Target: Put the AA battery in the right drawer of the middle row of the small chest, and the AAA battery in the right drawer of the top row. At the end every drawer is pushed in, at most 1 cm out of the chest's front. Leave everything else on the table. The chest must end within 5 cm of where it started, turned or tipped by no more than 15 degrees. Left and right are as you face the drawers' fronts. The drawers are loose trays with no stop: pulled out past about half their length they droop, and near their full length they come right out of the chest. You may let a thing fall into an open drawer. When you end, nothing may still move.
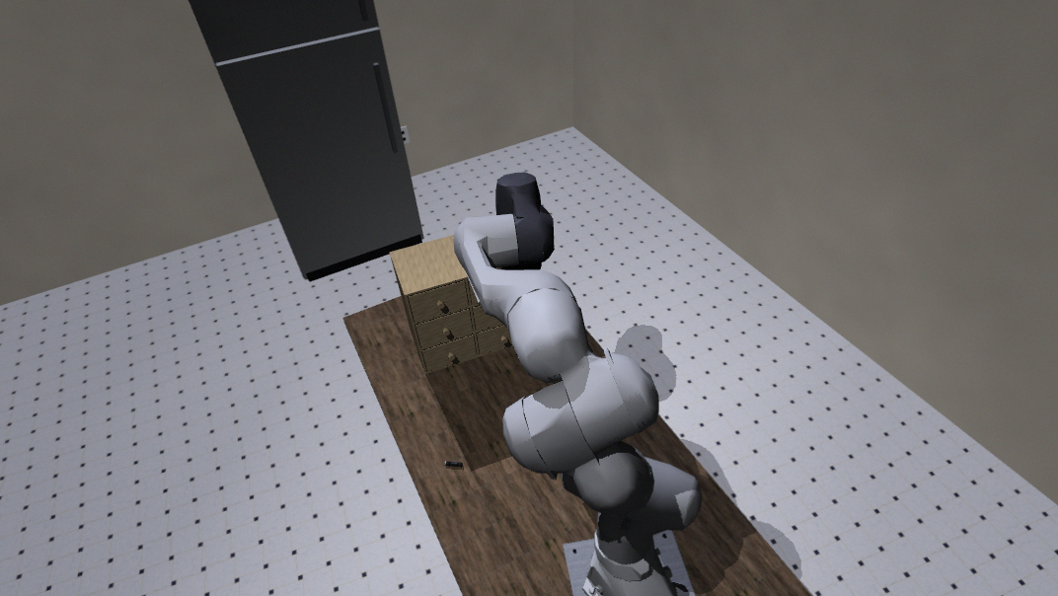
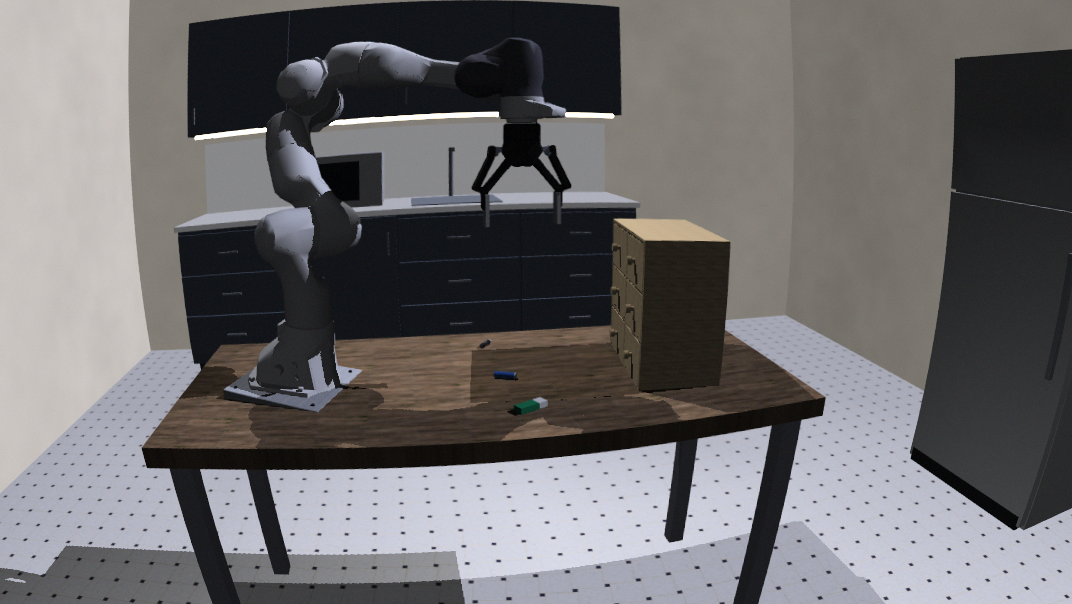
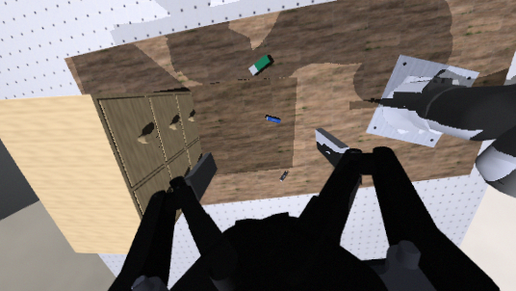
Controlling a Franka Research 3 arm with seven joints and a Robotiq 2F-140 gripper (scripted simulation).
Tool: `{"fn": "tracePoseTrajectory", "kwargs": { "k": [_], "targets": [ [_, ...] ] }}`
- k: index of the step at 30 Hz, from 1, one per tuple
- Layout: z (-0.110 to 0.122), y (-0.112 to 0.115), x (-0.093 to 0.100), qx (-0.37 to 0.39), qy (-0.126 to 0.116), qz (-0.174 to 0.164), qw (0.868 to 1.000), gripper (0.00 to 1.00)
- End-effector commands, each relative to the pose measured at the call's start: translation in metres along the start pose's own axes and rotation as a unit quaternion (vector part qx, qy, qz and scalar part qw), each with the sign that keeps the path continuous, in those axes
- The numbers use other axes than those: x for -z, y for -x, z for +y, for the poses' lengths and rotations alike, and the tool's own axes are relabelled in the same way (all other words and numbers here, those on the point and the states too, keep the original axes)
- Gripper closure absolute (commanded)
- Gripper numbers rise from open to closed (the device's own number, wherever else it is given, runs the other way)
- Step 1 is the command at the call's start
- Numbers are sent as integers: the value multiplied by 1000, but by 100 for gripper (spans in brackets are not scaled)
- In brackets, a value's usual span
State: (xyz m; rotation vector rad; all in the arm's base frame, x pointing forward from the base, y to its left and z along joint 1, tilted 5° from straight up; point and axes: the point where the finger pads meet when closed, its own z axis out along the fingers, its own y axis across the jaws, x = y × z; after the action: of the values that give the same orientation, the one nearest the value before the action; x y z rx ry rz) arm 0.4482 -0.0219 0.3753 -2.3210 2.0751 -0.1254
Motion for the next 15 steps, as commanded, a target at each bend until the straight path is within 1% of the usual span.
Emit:
{"fn": "tracePoseTrajectory", "kwargs": {
  "k": [1, 2, 3, 6, 7, 8, 10, 11, 12, 15],
  "targets": [
    [-1, 3, -3, -108, -1, -4, 994, 0],
    [-1, 3, -3, -108, -1, -4, 994, 0],
    [-1, 3, -7, -164, -1, -4, 987, 0],
    [-1, 3, -7, -173, -1, -4, 985, 0],
    [-1, 3, -11, -222, 0, -4, 975, 0],
    [-1, 3, -11, -237, 0, -4, 971, 0],
    [-1, 3, -11, -237, 0, -4, 971, 0],
    [-1, 3, -15, -283, 0, -4, 959, 0],
    [-1, 3, -15, -300, 0, -4, 954, 0],
    [-1, 3, -15, -302, 0, -4, 953, 0]
  ]
}}
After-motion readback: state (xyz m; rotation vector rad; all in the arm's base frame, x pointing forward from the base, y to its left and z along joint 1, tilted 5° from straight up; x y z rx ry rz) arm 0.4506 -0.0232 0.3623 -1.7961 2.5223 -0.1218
